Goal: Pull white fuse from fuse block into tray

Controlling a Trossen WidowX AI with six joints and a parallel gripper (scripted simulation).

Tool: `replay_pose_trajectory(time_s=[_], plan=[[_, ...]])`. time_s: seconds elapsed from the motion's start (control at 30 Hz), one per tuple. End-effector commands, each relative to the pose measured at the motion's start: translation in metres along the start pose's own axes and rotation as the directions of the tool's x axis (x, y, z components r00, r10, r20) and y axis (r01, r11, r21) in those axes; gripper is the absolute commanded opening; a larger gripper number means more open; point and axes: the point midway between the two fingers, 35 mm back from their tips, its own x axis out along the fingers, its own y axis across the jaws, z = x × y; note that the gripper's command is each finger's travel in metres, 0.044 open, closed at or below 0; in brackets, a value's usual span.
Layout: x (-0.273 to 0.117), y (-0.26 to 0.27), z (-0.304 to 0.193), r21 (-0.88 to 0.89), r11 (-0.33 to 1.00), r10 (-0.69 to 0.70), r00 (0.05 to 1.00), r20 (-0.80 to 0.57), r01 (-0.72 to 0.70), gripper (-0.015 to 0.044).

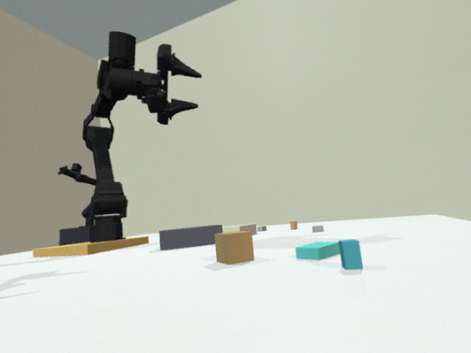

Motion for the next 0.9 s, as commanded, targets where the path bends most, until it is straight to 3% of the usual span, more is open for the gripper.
replay_pose_trajectory(time_s=[0.0,0.17,0.37,0.63,0.87], plan=[[0.001,0.000,0.001,-0.013,1.000,0.000,1.000,0.003,0.000,0.0374],[0.015,-0.002,0.027,-0.340,0.939,-0.017,0.995,0.095,0.049,0.0243],[0.033,-0.011,0.064,-0.714,0.665,-0.072,0.970,0.232,0.220,0.0085],[0.050,-0.036,0.111,-0.904,0.019,-0.189,0.890,0.416,0.426,0.0074],[0.057,-0.057,0.139,-0.821,-0.416,-0.281,0.803,0.525,0.392,0.0074]])
